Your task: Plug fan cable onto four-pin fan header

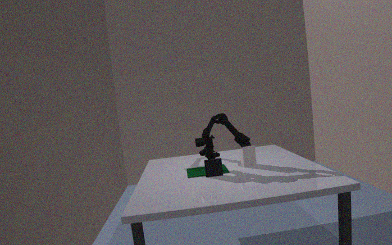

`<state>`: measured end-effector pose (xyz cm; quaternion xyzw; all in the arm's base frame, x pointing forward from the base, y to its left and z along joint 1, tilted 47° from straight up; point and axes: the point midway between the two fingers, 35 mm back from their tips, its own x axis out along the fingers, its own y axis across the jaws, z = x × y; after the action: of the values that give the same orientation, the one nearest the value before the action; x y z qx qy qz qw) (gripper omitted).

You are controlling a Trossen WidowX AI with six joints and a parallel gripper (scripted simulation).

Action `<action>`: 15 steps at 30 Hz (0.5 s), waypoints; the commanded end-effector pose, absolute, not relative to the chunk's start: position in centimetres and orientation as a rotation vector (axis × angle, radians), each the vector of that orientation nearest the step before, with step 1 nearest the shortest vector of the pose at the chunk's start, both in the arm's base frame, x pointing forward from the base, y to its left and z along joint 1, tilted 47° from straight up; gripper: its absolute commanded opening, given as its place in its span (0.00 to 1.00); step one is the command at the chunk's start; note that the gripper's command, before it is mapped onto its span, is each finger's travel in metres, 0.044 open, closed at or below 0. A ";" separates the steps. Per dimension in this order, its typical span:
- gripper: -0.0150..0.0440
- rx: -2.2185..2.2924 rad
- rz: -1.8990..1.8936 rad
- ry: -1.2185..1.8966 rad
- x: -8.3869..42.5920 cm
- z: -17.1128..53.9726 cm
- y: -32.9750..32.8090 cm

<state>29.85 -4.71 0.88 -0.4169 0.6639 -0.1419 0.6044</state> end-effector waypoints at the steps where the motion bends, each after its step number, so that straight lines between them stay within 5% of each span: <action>1: 0.25 -0.971 -0.328 1.537 29.9 0.8 -4.8; 15: 0.25 -0.971 -0.328 1.537 29.9 0.5 -5.2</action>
<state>29.91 -5.01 0.62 -0.4168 0.6636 -0.1422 0.6048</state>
